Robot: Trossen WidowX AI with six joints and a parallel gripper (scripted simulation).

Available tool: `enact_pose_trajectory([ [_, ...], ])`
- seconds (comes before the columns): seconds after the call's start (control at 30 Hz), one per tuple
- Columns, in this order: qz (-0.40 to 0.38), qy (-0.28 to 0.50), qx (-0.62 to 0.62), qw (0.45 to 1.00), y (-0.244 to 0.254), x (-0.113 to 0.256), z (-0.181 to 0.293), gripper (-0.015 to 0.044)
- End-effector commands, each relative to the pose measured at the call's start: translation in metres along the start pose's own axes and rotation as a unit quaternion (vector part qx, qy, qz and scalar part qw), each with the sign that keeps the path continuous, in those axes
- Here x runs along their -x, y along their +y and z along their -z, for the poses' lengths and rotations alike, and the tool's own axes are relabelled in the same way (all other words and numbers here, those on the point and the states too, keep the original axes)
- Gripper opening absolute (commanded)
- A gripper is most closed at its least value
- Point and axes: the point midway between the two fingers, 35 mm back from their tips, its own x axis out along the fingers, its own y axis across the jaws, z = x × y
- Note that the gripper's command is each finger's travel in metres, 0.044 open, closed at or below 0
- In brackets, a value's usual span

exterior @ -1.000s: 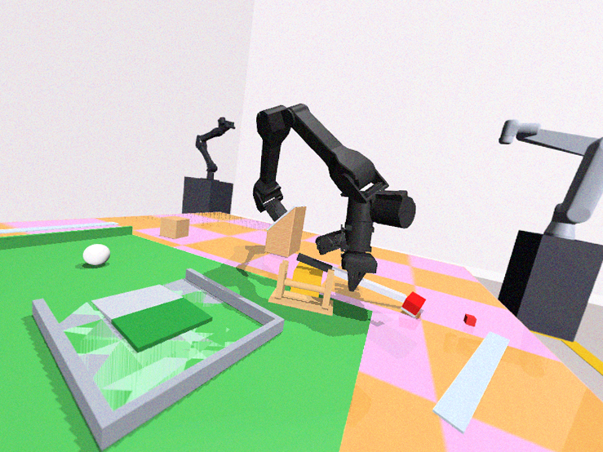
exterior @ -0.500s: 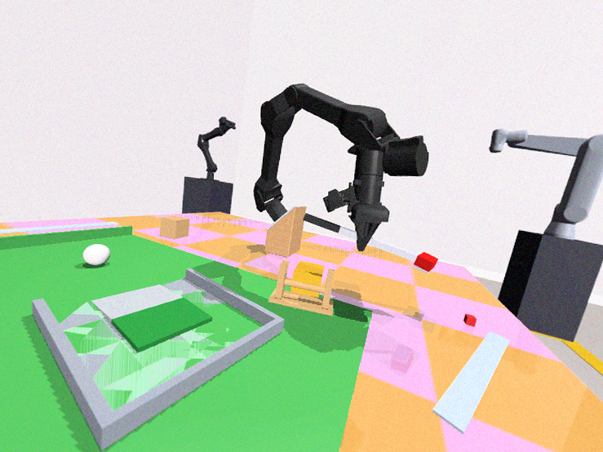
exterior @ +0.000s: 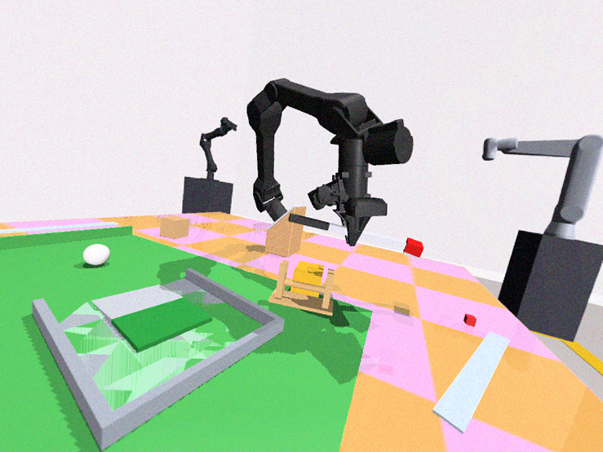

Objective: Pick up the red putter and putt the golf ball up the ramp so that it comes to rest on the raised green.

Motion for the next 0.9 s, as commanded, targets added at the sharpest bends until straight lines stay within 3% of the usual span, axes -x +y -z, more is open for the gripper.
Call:
enact_pose_trajectory([
  [0.0, 0.002, 0.022, 0.045, 0.999, 0.008, 0.010, -0.019, 0.0000],
  [0.13, 0.003, 0.040, 0.088, 0.995, 0.013, 0.017, -0.037, 0.0000],
  [0.33, -0.008, 0.075, 0.048, 0.996, 0.025, 0.030, -0.067, 0.0000],
  [0.87, -0.042, 0.132, 0.230, 0.963, 0.038, 0.049, -0.117, 0.0000],
])
